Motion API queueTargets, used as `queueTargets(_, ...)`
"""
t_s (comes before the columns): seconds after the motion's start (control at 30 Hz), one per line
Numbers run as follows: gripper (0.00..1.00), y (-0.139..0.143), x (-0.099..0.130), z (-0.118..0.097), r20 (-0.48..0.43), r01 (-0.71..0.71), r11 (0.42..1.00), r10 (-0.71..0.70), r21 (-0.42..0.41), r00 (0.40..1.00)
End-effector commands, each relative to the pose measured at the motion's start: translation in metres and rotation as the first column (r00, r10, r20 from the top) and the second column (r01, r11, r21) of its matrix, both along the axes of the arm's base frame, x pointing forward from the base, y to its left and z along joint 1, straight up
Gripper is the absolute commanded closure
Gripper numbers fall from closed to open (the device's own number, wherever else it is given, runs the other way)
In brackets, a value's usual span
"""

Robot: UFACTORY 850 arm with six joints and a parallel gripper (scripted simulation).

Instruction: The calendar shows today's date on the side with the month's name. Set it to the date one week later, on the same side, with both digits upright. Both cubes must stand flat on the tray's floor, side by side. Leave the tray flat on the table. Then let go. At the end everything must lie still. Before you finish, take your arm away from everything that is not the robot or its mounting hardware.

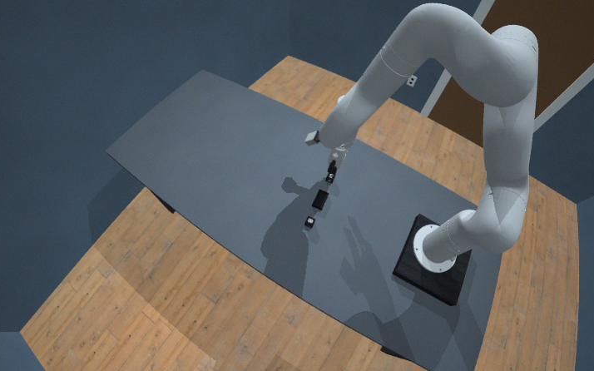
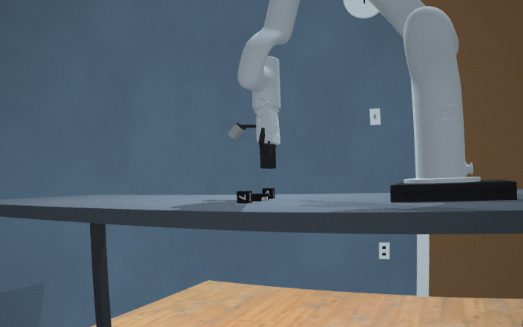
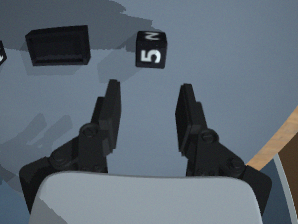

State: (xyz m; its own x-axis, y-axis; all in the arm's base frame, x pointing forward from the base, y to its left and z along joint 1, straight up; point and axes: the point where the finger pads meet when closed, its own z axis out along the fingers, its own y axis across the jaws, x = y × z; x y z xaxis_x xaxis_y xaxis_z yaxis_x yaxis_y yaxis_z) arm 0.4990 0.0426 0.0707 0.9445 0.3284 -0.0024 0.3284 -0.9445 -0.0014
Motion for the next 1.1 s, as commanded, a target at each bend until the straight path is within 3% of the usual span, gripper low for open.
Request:
queueTargets(0.0, 0.53, 0.0001, 0.0009, 0.0007, 0.002, 0.000, 1.000, 0.000, 0.000, 1.000)
queueTargets(1.07, 0.53, 0.0001, 0.0009, -0.0032, 0.002, 0.000, 1.000, 0.000, 0.000, 1.000)
